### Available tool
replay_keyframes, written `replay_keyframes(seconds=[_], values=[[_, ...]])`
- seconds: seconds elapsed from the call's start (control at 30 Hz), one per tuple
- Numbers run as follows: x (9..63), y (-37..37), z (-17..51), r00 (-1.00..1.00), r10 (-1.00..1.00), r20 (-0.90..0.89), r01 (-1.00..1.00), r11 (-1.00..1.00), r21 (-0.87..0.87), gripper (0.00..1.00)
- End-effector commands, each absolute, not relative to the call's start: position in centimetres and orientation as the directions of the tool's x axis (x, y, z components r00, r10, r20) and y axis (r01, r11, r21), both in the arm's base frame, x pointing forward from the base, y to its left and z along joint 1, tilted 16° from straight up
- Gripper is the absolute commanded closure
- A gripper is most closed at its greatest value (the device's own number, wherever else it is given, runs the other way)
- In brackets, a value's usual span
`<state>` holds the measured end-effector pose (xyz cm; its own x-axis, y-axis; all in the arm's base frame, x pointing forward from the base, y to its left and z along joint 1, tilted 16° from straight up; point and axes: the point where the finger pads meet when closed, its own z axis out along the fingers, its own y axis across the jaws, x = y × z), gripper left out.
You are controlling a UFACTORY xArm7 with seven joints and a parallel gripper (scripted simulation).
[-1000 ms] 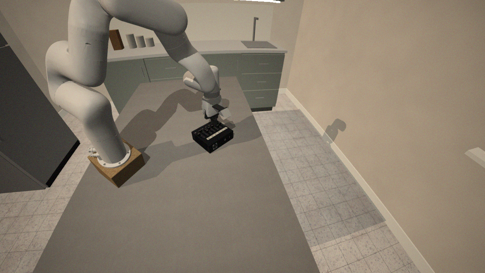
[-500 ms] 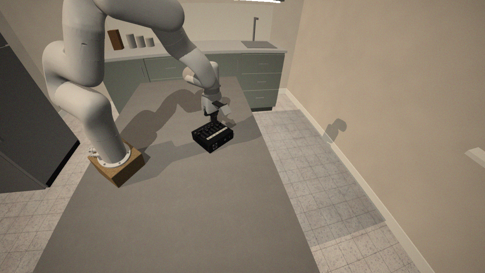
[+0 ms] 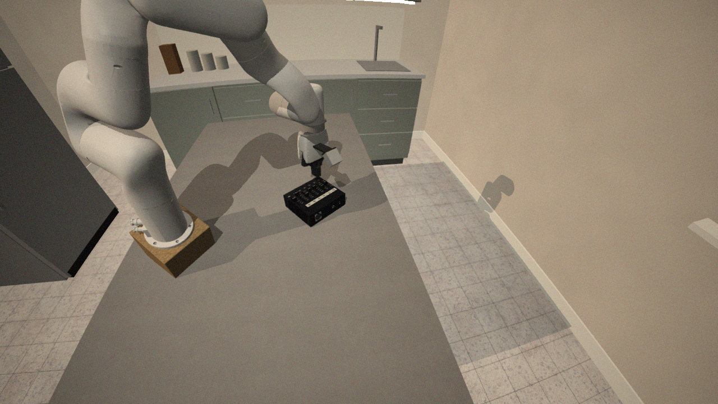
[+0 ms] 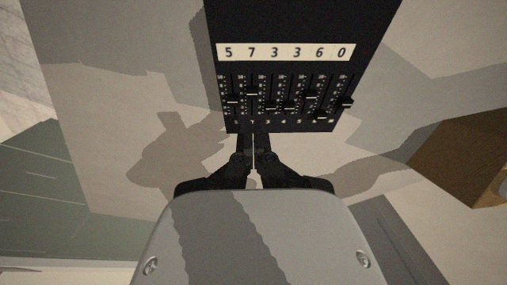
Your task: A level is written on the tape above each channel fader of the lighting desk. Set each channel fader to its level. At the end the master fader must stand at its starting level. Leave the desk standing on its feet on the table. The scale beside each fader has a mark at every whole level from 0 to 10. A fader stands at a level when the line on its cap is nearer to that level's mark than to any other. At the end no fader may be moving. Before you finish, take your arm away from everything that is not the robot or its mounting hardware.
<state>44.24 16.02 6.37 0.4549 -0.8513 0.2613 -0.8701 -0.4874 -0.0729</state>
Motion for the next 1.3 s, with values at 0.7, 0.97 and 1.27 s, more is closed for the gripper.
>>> replay_keyframes(seconds=[0.7,0.97,1.27], values=[[43.5,17.0,10.9,0.455,-0.851,0.261,-0.869,-0.488,-0.077,0.0],[43.0,17.5,13.3,0.455,-0.851,0.261,-0.869,-0.488,-0.077,0.0],[42.8,17.7,14.2,0.455,-0.851,0.261,-0.869,-0.488,-0.077,0.0]])
